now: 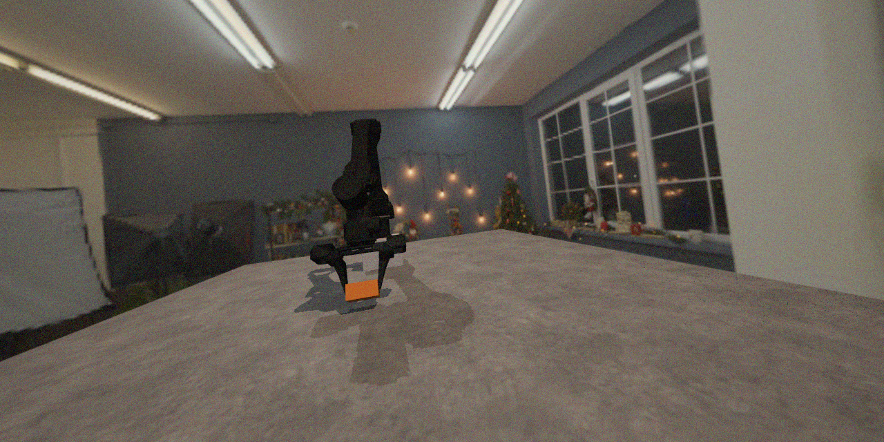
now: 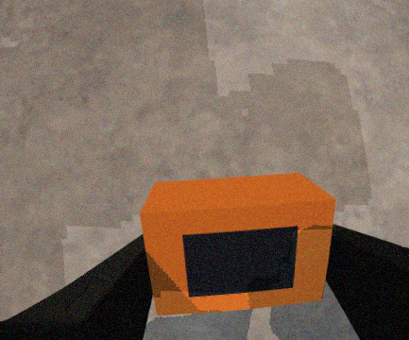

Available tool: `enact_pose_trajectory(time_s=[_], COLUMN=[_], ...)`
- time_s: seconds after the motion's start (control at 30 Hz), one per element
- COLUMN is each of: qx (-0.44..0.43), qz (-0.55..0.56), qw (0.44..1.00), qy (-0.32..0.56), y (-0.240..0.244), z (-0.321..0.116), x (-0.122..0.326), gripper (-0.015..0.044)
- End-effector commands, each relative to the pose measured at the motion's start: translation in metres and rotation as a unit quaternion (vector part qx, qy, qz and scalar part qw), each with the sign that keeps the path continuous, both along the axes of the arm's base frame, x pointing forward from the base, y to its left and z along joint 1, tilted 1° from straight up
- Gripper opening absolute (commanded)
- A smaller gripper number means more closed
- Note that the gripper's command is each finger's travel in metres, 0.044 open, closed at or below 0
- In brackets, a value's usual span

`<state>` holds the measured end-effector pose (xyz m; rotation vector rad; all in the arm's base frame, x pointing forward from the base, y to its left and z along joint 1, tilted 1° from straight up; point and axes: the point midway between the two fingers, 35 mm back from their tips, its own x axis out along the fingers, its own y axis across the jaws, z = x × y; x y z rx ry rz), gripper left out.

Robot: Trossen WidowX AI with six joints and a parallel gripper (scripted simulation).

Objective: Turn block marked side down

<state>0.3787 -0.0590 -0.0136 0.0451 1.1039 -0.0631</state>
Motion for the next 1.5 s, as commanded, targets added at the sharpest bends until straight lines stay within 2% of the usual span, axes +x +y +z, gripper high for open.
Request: enact_pose_trajectory(time_s=[0.0,0.4,0.93,1.47], qx=[-0.002,-0.005,-0.012,-0.02], qz=[0.003,0.003,0.0,0.0], qw=[0.999,0.997,0.981,0.953], qy=[-0.034,-0.079,-0.192,-0.301], y=[0.001,0.001,-0.002,0.0], z=[0.004,0.003,-0.025,-0.03], x=[-0.001,-0.003,0.011,0.001], gripper=[0.0,0.0,0.0,0.0])
